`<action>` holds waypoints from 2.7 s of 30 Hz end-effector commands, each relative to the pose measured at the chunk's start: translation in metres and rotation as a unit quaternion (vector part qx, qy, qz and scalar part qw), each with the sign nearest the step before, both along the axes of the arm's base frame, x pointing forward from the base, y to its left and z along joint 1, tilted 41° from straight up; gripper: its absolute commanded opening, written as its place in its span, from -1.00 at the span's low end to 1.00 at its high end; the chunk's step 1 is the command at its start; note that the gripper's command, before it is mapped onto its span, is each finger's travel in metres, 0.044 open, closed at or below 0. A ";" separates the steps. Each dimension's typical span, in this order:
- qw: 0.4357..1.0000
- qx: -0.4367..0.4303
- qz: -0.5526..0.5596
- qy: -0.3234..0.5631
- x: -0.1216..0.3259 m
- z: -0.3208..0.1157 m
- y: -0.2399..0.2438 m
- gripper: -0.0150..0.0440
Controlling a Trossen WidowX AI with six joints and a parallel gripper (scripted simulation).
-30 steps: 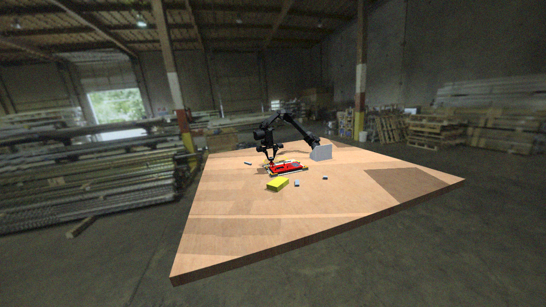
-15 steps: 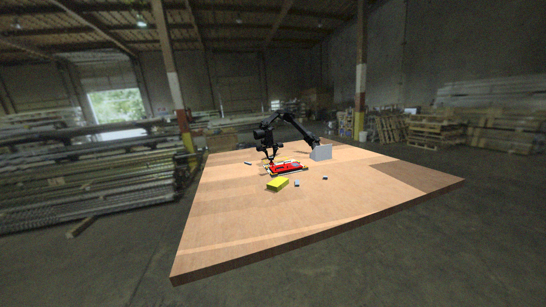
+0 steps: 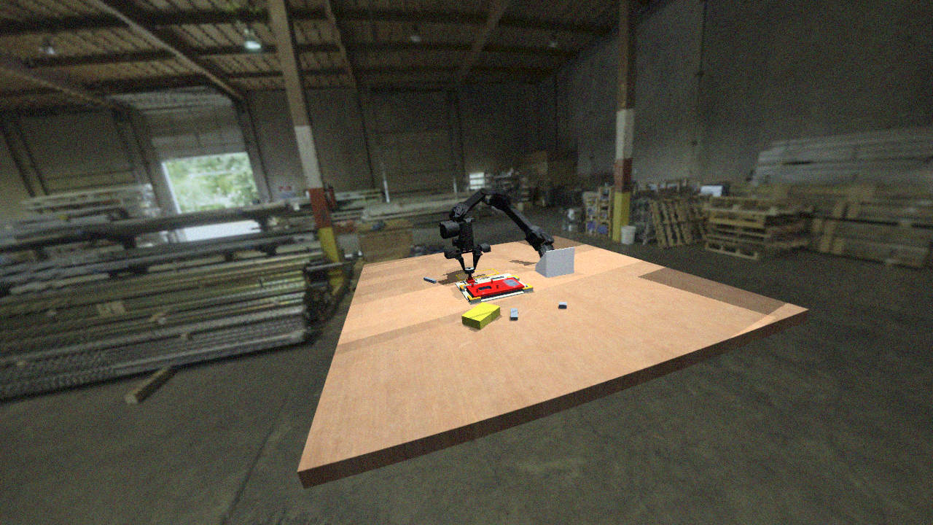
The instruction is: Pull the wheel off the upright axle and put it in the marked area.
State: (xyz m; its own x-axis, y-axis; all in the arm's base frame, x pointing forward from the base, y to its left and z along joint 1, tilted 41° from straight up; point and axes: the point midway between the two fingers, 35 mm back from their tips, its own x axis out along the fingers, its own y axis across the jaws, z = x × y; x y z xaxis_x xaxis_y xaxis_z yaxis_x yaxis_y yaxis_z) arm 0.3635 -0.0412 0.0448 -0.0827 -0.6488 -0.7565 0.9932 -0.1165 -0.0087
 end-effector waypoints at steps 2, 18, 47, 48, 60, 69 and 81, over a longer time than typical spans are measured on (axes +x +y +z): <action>1.000 0.002 0.003 -0.007 0.002 0.005 0.005 -0.49; 1.000 0.002 0.004 -0.007 0.002 0.009 0.009 -0.49; 1.000 0.002 0.004 -0.006 0.001 0.038 0.034 -0.49; 1.000 0.002 0.004 -0.006 0.001 0.038 0.034 -0.49; 1.000 0.001 0.006 -0.001 -0.017 0.058 0.006 -0.49; 1.000 0.001 0.005 -0.003 -0.038 0.081 -0.015 -0.49; 1.000 0.000 0.004 -0.004 -0.066 0.104 -0.036 -0.49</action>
State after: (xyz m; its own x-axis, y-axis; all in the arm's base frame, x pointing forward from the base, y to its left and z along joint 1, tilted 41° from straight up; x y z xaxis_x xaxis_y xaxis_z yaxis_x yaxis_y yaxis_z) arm 0.3060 -0.0728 0.1406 -0.0780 -0.6451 -0.7601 0.9935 -0.1135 -0.0056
